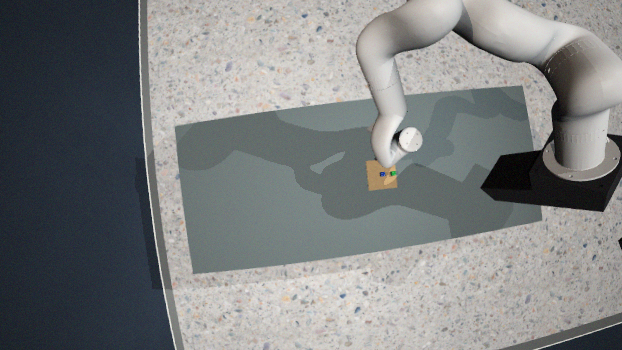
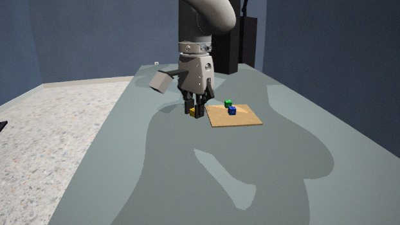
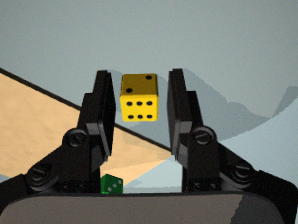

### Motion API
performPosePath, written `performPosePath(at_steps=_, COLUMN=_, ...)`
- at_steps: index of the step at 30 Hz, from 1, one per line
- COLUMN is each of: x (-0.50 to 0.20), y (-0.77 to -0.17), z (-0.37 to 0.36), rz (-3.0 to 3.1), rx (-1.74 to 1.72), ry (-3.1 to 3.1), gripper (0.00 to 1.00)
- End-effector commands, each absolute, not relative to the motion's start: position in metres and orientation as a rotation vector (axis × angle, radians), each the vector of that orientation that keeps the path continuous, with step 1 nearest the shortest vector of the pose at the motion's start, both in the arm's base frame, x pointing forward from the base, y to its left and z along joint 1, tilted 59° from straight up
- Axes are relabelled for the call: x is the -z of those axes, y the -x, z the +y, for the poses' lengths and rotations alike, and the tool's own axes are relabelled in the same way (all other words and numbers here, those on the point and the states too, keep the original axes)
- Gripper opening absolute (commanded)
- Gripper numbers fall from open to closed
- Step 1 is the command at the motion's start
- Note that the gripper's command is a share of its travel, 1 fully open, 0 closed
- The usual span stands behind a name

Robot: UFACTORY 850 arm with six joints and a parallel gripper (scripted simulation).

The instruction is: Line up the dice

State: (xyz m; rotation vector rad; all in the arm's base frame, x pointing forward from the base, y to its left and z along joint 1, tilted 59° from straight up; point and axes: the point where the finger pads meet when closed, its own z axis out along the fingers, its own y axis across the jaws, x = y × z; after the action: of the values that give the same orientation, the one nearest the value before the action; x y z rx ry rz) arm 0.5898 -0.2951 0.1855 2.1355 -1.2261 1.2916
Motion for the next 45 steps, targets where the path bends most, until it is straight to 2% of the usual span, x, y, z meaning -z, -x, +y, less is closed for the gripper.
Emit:
performPosePath(at_steps=1, x=-0.1858, y=-0.5900, z=-0.2948, rz=-1.226, rx=-1.292, ry=-2.136, gripper=0.36)
performPosePath(at_steps=17, x=-0.1858, y=-0.5900, z=-0.2948, rz=-1.226, rx=-1.292, ry=-2.136, gripper=0.36)
performPosePath(at_steps=18, x=-0.1858, y=-0.5900, z=-0.2948, rz=-1.226, rx=-1.292, ry=-2.136, gripper=0.15)
performPosePath(at_steps=45, x=-0.1858, y=-0.5900, z=-0.2948, rz=-1.226, rx=-1.292, ry=-2.136, gripper=0.15)
